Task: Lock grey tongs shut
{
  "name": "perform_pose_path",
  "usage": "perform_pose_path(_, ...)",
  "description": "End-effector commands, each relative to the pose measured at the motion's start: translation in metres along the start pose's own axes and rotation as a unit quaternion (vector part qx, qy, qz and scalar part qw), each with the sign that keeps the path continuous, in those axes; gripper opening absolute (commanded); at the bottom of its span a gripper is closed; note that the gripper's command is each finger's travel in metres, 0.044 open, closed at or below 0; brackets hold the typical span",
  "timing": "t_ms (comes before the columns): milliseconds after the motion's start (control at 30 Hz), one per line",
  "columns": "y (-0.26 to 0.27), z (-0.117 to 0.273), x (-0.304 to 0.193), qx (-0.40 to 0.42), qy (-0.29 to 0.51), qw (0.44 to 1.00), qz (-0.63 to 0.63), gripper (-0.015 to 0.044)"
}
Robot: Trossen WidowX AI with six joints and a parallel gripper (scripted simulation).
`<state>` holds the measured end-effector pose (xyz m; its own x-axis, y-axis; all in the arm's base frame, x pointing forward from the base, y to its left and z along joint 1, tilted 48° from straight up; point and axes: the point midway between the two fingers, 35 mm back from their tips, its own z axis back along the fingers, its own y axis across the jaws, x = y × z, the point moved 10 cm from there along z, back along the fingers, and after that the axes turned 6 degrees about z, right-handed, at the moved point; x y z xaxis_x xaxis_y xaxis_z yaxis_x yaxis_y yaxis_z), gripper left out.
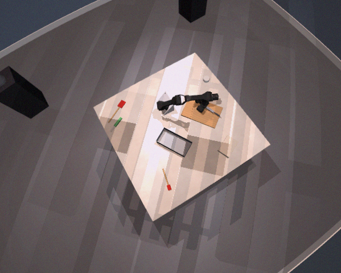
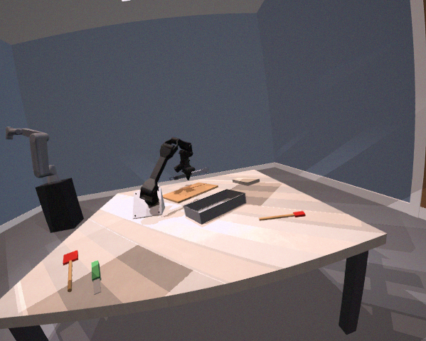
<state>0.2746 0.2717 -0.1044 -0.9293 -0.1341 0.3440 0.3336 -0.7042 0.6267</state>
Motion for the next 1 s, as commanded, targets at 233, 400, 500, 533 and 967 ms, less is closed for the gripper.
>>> perform_pose_path(233, 0.001, -0.019, 0.002, 0.002, 0.002, 1.0, 0.002, -0.015)
perform_pose_path(400, 0.001, -0.027, 0.002, 0.003, 0.002, 1.0, 0.002, -0.015)
perform_pose_path(500, 0.001, -0.032, 0.003, 0.003, 0.002, 1.0, 0.002, -0.015)
perform_pose_path(533, 0.002, -0.033, 0.003, 0.003, 0.002, 1.0, 0.002, -0.015)
perform_pose_path(967, 0.003, -0.05, 0.006, 0.003, 0.001, 1.0, 0.002, -0.015)
